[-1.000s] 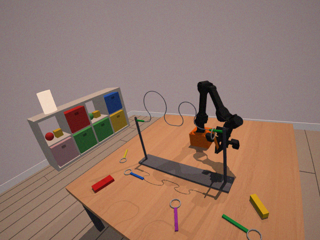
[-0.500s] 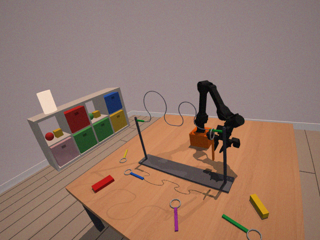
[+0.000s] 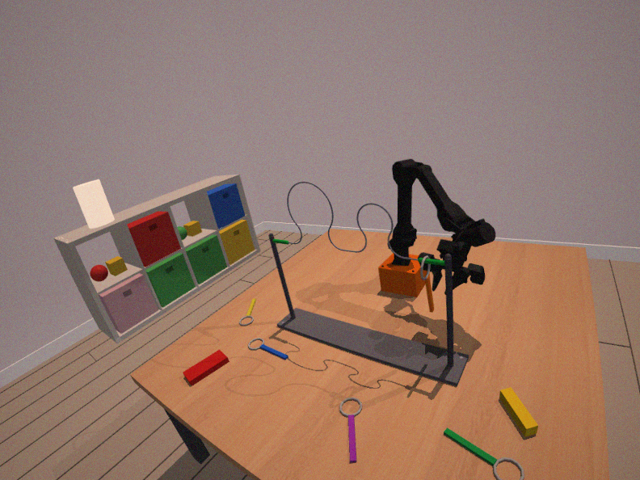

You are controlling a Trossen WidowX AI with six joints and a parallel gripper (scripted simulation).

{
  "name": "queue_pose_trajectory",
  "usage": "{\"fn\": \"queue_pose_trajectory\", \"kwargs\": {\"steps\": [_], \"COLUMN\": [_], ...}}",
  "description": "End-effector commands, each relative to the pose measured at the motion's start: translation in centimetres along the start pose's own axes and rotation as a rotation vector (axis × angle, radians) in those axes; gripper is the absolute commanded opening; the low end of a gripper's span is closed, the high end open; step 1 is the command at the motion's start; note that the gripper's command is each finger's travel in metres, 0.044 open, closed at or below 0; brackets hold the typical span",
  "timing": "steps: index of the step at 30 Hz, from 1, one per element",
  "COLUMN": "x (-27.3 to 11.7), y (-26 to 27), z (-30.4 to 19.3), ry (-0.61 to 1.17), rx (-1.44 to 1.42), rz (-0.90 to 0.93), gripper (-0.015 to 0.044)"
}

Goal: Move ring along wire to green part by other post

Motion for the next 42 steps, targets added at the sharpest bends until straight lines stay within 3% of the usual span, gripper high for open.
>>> {"fn": "queue_pose_trajectory", "kwargs": {"steps": [1,14,20,25,42], "x": [-0.1,-0.1,-4.9,-5.1,-5.1], "y": [0.0,0.0,0.0,-0.1,-0.1], "z": [0.1,0.1,0.1,0.1,0.1], "ry": [-0.004,-0.004,0.000,0.000,0.000], "rx": [0.004,0.004,0.001,0.001,0.001], "rz": [-0.002,-0.002,0.001,0.001,0.001], "gripper": [0.0160,0.0160,0.0317,0.0440,0.0440]}}
Point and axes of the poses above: the point midway between the two fingers, 35 mm back from their tips, its own x axis out along the fingers, its own y axis across the jaws, z = x × y, the point moved 10 cm from there along -x, back along the fingers, and after that the axes turned 1 degree about x, right-handed, at the moved point
